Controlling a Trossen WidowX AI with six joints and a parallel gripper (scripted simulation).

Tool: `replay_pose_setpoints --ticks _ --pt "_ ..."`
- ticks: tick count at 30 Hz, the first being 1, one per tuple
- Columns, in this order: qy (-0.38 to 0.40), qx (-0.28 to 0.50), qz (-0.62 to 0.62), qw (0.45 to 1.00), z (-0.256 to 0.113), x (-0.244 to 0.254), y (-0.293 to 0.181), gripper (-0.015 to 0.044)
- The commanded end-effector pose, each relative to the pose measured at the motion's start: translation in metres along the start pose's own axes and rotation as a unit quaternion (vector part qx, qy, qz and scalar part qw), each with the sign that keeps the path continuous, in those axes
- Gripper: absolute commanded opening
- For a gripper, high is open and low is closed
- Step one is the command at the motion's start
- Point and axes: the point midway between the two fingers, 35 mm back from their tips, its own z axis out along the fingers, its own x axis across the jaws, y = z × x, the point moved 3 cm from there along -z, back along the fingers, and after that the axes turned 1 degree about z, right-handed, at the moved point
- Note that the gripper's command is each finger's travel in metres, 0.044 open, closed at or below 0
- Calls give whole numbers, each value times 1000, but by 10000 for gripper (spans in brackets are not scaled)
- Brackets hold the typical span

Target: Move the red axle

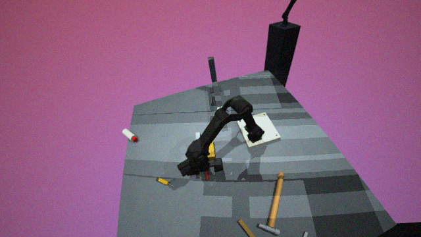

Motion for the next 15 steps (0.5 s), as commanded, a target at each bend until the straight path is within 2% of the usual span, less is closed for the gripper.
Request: replay_pose_setpoints --ticks 1,13,15 --pt "0 0 0 1000 0 0 0 361" --pt "0 0 0 1000 0 0 0 46" --pt "0 0 0 1000 0 0 0 33"
